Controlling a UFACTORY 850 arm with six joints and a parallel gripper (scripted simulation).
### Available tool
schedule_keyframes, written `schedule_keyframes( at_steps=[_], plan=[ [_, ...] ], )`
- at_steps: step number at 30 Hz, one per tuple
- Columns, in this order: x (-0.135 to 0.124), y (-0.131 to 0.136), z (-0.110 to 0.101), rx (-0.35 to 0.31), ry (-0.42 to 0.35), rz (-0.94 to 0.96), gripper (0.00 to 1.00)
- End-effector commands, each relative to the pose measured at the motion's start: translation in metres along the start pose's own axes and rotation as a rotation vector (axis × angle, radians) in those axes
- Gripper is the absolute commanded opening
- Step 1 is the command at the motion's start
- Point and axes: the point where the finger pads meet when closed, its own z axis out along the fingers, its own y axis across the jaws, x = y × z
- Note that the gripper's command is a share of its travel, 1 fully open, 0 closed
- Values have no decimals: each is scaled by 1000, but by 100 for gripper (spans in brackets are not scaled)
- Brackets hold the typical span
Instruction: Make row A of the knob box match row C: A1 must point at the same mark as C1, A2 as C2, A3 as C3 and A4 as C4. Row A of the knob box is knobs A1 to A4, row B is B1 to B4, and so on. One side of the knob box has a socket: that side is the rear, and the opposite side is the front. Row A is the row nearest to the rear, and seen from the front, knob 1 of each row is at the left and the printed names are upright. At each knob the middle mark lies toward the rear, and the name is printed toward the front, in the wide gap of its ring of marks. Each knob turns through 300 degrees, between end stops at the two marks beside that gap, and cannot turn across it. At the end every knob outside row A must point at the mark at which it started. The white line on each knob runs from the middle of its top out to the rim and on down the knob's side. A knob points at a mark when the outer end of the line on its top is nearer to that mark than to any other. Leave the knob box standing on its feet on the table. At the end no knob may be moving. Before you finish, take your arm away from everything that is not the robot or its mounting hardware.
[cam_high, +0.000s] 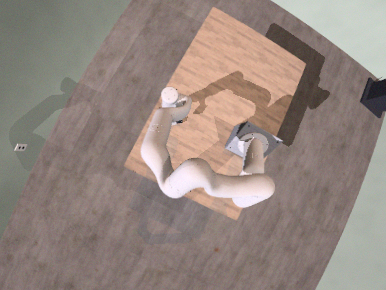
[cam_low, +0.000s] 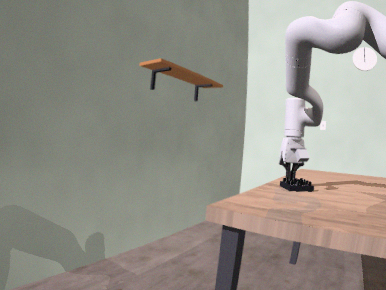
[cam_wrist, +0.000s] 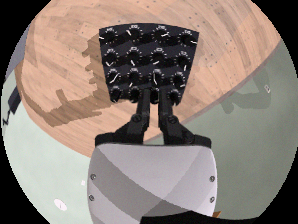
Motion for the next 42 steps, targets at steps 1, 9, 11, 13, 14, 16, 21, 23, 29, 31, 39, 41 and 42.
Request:
schedule_keyframes(
  at_steps=[1, 9, 11, 13, 14, 16, 21, 23, 29, 31, 39, 41, 42],
  plan=[
    [0, 1, -1, -1, -1, 0, 8],
    [0, 1, -1, -1, -1, 0, 8],
    [0, 1, -1, -1, -1, 0, 8],
    [0, 1, -1, -1, -1, 0, 8],
    [0, 1, -1, -1, -1, 0, 8],
    [0, 1, -1, -1, -1, 0, 8],
    [0, 1, -1, -1, -1, 0, 8],
    [0, 1, -1, -1, -1, 0, 8],
    [0, 1, -1, -1, -1, 0, 8],
    [0, 1, -1, -1, -1, 0, 8],
    [0, 1, -1, -1, -1, 16, 8],
    [0, 1, -1, -1, -1, 24, 8],
    [0, 1, -1, -1, -1, 30, 8]
  ],
)
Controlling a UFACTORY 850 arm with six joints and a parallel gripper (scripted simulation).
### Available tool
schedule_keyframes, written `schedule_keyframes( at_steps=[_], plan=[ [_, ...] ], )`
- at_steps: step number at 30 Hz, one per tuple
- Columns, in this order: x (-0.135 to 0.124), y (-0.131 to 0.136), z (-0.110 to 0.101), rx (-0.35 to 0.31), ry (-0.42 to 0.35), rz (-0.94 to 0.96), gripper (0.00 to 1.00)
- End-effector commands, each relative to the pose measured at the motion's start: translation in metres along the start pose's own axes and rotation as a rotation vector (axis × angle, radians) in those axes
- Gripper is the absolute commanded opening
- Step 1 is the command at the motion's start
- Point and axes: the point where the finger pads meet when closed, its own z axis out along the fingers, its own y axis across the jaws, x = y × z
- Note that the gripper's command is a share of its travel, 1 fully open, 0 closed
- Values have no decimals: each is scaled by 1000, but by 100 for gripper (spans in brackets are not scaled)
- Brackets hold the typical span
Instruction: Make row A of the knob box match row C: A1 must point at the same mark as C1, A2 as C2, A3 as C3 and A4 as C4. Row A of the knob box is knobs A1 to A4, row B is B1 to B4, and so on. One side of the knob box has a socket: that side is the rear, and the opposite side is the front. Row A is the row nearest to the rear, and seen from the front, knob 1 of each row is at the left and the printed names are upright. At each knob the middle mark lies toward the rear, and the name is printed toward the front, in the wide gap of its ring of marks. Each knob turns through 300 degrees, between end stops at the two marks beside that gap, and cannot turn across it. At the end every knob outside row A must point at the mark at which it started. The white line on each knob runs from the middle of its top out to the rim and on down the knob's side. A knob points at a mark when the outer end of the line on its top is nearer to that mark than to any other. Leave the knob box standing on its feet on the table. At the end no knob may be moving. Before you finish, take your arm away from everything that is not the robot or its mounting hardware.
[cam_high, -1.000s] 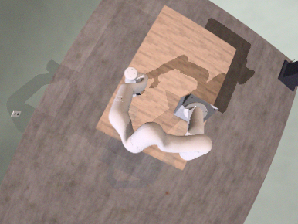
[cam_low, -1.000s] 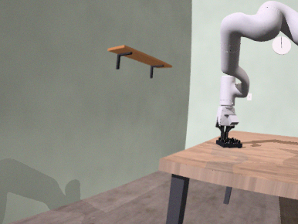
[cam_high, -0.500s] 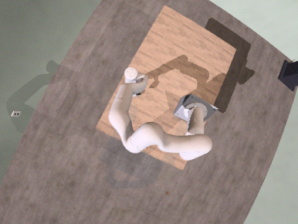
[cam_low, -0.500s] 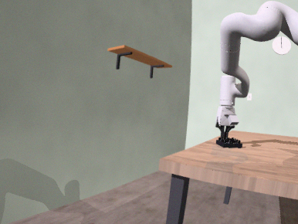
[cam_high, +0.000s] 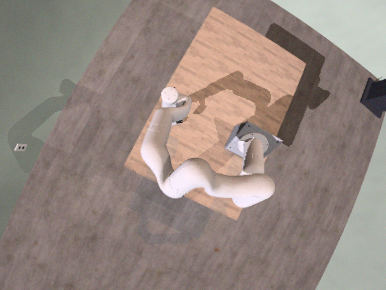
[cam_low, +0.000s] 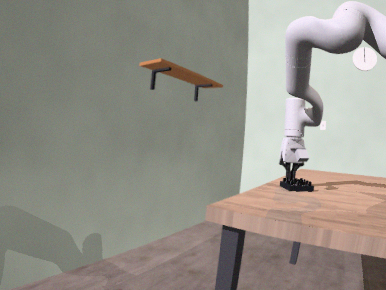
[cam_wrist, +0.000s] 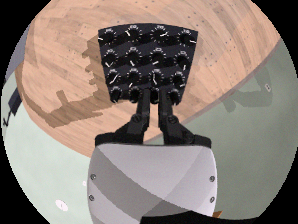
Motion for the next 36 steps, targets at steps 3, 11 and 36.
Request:
schedule_keyframes(
  at_steps=[3, 11, 36],
  plan=[
    [0, 1, -1, -1, -1, 36, 8],
    [0, 1, -1, -1, -1, 94, 8],
    [0, 1, -1, -1, -1, 538, 8]
  ],
)
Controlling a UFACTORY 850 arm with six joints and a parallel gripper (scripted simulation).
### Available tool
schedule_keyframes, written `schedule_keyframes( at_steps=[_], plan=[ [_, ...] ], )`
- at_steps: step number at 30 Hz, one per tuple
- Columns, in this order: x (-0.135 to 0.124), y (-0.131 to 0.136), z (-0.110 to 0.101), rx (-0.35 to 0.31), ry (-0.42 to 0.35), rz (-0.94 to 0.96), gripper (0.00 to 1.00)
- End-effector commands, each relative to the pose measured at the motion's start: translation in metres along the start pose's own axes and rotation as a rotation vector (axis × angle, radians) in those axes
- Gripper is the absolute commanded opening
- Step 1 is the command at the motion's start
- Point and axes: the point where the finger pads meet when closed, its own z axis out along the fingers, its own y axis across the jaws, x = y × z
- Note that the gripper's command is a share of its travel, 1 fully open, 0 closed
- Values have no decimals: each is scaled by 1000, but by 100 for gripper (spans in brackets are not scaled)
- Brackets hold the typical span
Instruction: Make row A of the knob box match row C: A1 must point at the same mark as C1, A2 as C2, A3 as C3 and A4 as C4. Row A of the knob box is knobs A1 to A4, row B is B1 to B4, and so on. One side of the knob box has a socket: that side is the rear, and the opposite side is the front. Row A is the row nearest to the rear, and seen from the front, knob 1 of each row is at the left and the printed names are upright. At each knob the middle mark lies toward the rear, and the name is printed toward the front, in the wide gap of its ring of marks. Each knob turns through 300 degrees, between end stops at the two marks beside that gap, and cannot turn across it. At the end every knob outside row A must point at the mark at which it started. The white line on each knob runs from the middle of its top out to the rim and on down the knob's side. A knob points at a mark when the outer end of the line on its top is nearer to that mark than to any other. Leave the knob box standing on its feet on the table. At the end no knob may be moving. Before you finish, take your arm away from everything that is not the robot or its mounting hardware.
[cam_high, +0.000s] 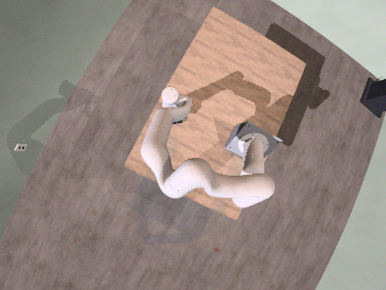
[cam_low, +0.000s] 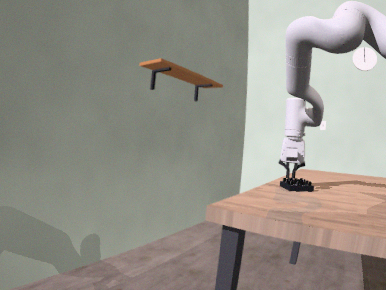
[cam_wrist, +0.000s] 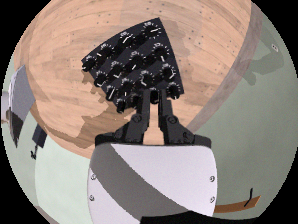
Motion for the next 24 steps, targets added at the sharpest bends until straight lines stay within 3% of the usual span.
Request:
schedule_keyframes(
  at_steps=[1, 24],
  plan=[
    [0, 1, -1, 6, -1, 142, 8],
    [0, 1, -1, 5, -2, 638, 8]
  ],
)
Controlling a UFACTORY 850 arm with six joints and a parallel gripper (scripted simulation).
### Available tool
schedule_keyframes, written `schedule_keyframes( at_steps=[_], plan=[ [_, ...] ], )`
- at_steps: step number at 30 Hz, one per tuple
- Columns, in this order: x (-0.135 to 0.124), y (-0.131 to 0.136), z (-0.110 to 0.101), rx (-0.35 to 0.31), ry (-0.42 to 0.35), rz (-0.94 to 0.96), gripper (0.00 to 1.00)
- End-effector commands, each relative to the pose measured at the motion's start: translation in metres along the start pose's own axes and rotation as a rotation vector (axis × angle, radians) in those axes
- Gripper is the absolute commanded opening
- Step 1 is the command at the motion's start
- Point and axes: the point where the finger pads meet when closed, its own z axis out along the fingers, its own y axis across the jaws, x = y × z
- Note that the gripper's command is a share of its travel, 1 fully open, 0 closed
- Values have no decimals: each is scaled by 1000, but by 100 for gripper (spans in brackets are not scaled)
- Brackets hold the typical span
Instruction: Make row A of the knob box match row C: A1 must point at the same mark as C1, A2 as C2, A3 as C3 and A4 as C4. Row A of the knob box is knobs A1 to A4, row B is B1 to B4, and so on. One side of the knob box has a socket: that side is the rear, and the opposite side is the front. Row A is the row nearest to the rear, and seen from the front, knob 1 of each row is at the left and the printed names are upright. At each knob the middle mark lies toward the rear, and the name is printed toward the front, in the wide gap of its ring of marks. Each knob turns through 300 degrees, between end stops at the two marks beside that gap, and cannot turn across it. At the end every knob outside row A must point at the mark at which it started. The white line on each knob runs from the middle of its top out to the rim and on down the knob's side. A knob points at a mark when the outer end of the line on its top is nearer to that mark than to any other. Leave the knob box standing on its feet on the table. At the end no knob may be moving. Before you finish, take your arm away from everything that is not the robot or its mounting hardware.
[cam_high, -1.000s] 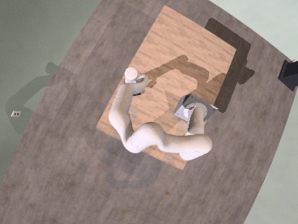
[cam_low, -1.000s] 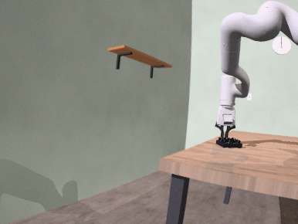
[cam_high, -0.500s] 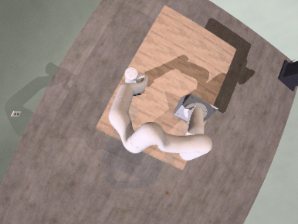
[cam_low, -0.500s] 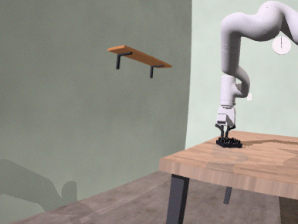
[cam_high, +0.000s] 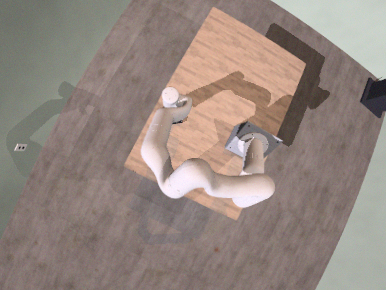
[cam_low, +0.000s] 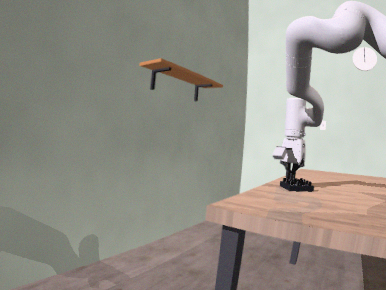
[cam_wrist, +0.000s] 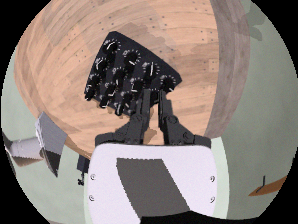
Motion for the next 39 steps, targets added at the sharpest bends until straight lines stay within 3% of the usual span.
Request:
schedule_keyframes(
  at_steps=[1, 23, 39],
  plan=[
    [0, 1, -1, 7, -5, 136, 8],
    [0, 1, -1, 6, -6, 545, 8],
    [0, 1, -1, 6, -7, 674, 8]
  ],
)
